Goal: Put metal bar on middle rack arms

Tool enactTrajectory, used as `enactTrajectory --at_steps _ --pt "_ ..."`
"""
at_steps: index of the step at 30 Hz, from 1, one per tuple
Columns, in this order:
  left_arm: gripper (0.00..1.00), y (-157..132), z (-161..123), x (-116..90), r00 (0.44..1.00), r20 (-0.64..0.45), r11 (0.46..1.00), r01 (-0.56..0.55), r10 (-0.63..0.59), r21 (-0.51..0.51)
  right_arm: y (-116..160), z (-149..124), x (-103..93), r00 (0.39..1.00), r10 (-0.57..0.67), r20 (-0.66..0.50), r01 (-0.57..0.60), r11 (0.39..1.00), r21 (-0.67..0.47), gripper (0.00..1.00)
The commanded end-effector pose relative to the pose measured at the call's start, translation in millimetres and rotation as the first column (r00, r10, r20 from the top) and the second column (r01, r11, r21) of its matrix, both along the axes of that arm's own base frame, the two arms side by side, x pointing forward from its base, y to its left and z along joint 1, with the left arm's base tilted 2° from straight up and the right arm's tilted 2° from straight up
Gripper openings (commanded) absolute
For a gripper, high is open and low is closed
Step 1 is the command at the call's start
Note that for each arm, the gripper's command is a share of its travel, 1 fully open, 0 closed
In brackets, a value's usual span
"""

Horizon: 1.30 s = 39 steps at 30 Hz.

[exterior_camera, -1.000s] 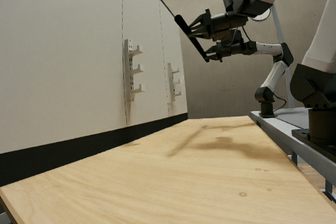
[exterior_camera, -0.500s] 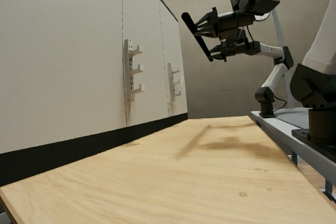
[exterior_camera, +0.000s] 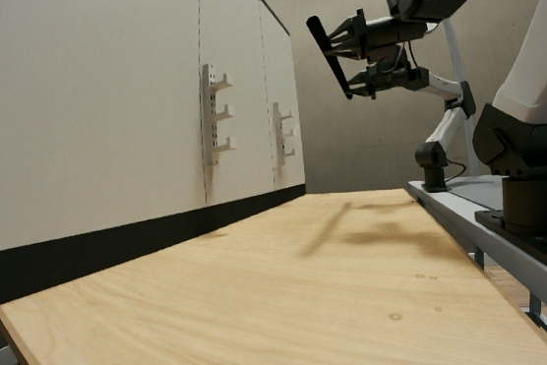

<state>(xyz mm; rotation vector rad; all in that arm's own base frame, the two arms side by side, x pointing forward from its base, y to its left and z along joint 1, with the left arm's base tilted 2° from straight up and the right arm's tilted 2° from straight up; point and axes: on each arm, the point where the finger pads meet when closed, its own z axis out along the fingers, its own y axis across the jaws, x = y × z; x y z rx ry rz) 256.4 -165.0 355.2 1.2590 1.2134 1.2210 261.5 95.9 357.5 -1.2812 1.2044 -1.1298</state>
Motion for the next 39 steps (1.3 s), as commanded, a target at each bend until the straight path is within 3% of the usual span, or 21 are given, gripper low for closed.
enactTrajectory --at_steps 1,39 --pt "0.0 5.1 6.0 -9.4 1.0 0.019 1.0 -0.011 0.011 -0.007 -4.9 1.7 -8.9 1.0 -0.015 0.018 0.015 1.0 0.002 0.0" --pt "0.0 5.0 3.3 -8.6 1.0 0.019 1.0 -0.011 0.011 -0.007 -5.0 -0.2 -7.8 1.0 -0.015 0.018 0.015 1.0 0.002 0.0"
